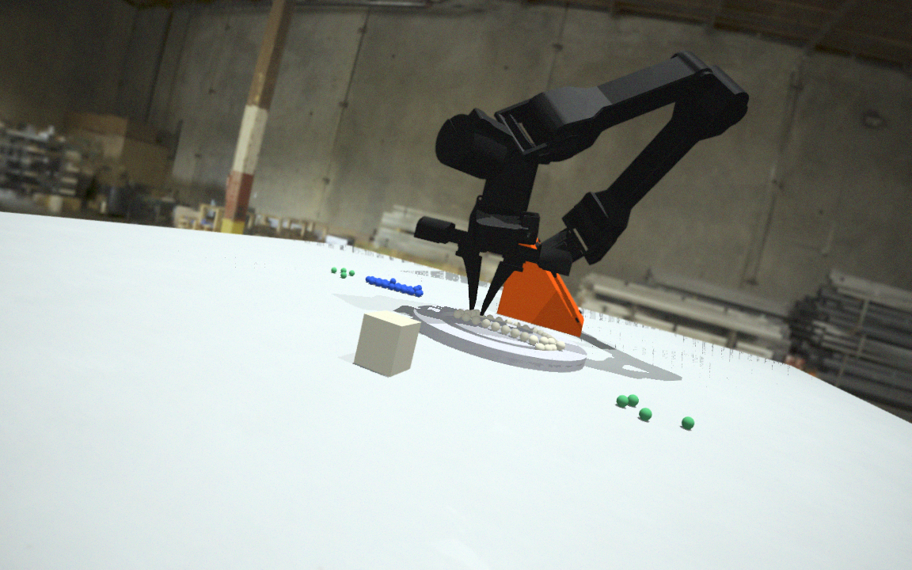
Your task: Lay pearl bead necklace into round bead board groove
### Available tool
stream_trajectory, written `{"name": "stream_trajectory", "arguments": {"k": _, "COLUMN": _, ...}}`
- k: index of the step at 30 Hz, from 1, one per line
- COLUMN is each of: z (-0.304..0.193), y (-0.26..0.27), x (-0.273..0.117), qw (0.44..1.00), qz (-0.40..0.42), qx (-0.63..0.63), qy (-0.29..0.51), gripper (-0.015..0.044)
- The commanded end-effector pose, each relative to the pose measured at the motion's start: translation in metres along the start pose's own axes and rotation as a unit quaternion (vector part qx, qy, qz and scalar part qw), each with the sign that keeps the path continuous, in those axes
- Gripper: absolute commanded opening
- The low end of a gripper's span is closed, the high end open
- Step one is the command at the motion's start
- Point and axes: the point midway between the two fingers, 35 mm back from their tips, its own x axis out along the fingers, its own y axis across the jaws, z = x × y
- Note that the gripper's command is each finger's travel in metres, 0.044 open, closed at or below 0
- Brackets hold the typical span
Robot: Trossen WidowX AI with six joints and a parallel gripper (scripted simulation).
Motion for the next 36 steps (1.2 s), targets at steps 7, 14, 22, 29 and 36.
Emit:
{"name": "stream_trajectory", "arguments": {"k": 7, "z": 0.0, "y": 0.0, "x": -0.006, "qw": 1.0, "qz": 0.002, "qx": 0.001, "qy": -0.002, "gripper": 0.0}}
{"name": "stream_trajectory", "arguments": {"k": 14, "z": -0.003, "y": -0.014, "x": -0.006, "qw": 1.0, "qz": 0.001, "qx": 0.001, "qy": -0.001, "gripper": 0.0}}
{"name": "stream_trajectory", "arguments": {"k": 22, "z": -0.003, "y": -0.014, "x": -0.005, "qw": 1.0, "qz": 0.001, "qx": 0.001, "qy": -0.002, "gripper": 0.0}}
{"name": "stream_trajectory", "arguments": {"k": 29, "z": -0.003, "y": -0.014, "x": 0.003, "qw": 1.0, "qz": 0.002, "qx": 0.001, "qy": -0.002, "gripper": 0.0}}
{"name": "stream_trajectory", "arguments": {"k": 36, "z": -0.002, "y": -0.014, "x": -0.001, "qw": 1.0, "qz": 0.001, "qx": 0.001, "qy": -0.002, "gripper": 0.0184}}
